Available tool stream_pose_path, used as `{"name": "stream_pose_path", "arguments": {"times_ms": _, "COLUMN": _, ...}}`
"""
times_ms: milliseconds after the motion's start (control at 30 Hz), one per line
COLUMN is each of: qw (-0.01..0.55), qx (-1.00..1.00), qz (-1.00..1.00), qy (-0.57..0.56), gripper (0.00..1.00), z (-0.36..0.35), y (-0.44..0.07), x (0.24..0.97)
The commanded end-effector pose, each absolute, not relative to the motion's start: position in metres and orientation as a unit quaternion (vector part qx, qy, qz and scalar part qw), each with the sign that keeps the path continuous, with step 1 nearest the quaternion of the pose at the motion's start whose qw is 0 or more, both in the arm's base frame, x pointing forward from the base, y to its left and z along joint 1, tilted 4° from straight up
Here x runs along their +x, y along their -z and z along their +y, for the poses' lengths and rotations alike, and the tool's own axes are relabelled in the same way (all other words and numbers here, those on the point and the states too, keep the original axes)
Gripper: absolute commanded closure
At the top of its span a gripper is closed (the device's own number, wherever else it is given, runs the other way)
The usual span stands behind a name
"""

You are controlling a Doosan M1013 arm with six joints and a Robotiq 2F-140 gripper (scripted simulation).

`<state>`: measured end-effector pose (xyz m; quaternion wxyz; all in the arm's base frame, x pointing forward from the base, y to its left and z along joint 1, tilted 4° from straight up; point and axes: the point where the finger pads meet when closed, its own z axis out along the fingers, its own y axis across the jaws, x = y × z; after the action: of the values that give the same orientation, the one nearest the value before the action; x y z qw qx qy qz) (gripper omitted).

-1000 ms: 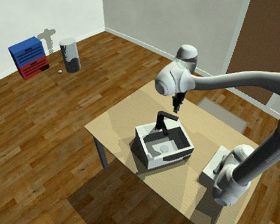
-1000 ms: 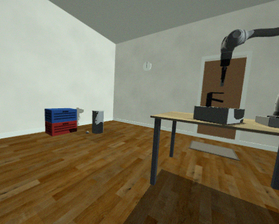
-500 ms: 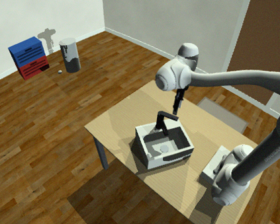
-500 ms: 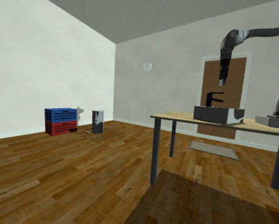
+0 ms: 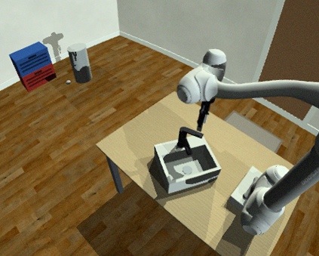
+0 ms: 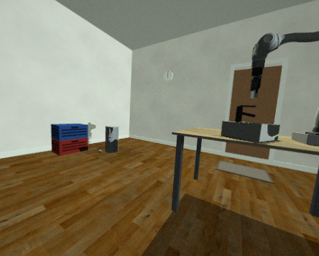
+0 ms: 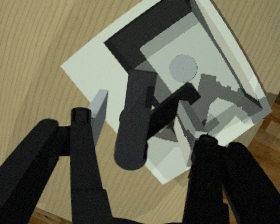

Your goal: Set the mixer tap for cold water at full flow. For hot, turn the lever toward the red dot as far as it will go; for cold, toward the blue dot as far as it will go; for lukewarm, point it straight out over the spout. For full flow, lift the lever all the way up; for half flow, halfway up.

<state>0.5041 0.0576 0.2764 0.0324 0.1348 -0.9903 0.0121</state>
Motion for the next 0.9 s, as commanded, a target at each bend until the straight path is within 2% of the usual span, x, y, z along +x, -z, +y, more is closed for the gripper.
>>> {"name": "stream_pose_path", "arguments": {"times_ms": 0, "qw": 0.034, "qx": 0.135, "qz": -0.99, "qy": -0.011, "gripper": 0.58, "z": 0.057, "y": -0.277, "x": 0.505}}
{"name": "stream_pose_path", "arguments": {"times_ms": 867, "qw": 0.034, "qx": 0.135, "qz": -0.99, "qy": -0.011, "gripper": 0.58, "z": 0.056, "y": -0.261, "x": 0.504}}
